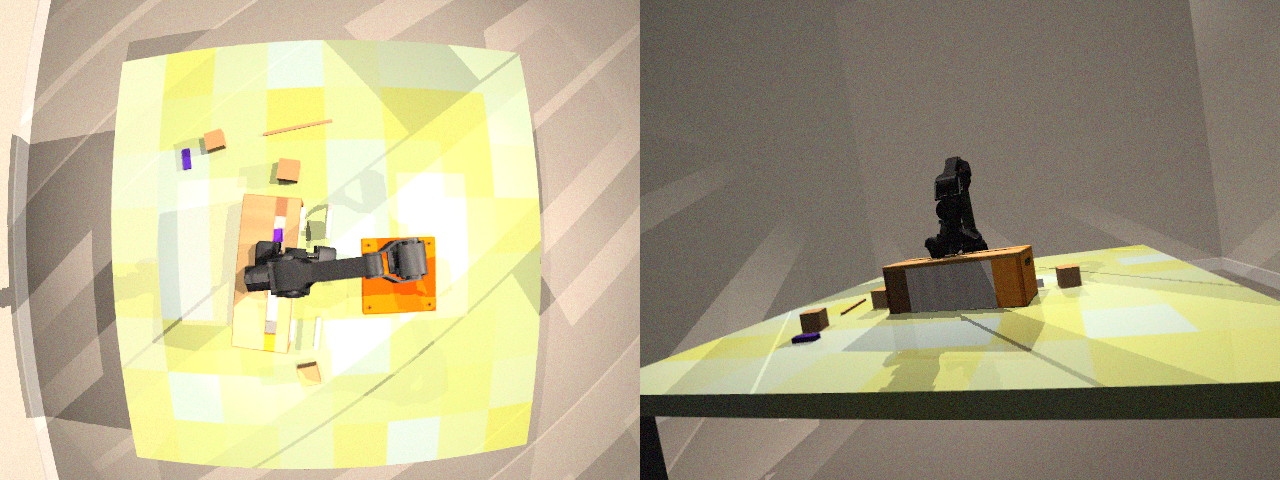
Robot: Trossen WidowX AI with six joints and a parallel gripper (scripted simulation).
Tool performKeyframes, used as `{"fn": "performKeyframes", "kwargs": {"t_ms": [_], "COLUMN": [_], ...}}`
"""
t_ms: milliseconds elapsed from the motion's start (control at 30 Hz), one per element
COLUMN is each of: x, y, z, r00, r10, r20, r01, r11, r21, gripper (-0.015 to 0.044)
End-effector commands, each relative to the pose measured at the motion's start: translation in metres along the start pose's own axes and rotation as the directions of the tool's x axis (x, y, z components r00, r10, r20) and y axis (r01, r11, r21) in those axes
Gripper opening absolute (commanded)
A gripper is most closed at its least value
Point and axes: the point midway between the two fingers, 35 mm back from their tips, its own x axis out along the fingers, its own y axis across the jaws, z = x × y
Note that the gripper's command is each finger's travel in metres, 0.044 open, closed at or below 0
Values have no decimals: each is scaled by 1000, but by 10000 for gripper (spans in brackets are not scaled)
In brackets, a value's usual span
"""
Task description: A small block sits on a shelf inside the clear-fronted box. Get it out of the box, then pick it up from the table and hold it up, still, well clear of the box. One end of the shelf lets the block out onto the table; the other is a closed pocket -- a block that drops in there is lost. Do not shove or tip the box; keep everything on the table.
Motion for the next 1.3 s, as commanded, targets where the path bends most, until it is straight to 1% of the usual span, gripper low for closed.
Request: {"fn": "performKeyframes", "kwargs": {"t_ms": [0,600,767,867,1067,1267], "x": [4,16,16,6,-44,-46], "y": [2,2,2,1,1,1], "z": [-10,-44,-46,-49,-64,-64], "r00": [1000,1000,1000,1000,1000,1000], "r10": [4,3,3,4,7,7], "r20": [-8,-12,-12,-12,-10,-10], "r01": [-4,-3,-3,-4,-7,-7], "r11": [1000,1000,1000,1000,1000,1000], "r21": [4,4,4,4,5,5], "gripper": [400,400,400,400,400,400]}}
